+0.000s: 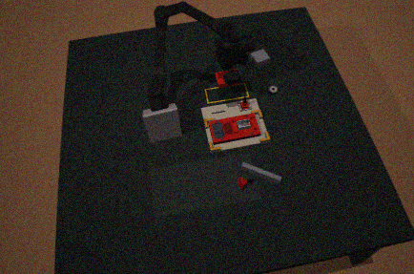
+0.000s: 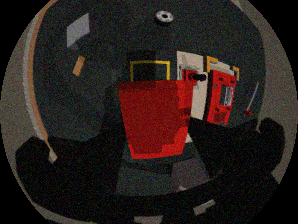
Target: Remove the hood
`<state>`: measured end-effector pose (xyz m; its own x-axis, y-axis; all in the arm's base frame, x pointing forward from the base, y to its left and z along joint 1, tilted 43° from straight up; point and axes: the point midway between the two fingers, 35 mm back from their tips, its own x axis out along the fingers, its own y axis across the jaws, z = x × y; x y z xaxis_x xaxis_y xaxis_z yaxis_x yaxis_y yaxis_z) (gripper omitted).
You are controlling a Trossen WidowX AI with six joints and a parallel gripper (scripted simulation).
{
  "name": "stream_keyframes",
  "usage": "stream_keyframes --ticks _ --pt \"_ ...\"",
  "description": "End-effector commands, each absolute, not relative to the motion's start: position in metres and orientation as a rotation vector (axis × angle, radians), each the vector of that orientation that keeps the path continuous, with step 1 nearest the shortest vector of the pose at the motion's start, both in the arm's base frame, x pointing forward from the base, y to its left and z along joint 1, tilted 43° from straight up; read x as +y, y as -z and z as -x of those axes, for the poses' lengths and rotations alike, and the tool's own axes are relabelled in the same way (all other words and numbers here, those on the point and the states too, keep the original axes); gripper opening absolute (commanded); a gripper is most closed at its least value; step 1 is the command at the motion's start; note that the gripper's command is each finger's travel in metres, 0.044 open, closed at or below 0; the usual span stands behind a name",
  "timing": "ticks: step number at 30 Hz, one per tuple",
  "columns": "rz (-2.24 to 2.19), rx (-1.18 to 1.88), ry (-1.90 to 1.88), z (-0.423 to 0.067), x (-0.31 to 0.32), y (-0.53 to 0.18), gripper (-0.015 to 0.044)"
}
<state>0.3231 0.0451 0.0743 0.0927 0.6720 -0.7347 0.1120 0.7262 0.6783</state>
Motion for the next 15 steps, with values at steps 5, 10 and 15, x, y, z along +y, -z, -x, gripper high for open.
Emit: stream_keyframes --ticks 5,10,15 --pt "-0.698 1.449 -0.467 -0.3227 0.0509 -0.0673 0.0" --pt "-0.698 1.449 -0.467 -0.3234 0.0541 -0.0638 0.0" --pt "-0.698 1.449 -0.467 -0.324 0.0572 -0.0603 0.0"
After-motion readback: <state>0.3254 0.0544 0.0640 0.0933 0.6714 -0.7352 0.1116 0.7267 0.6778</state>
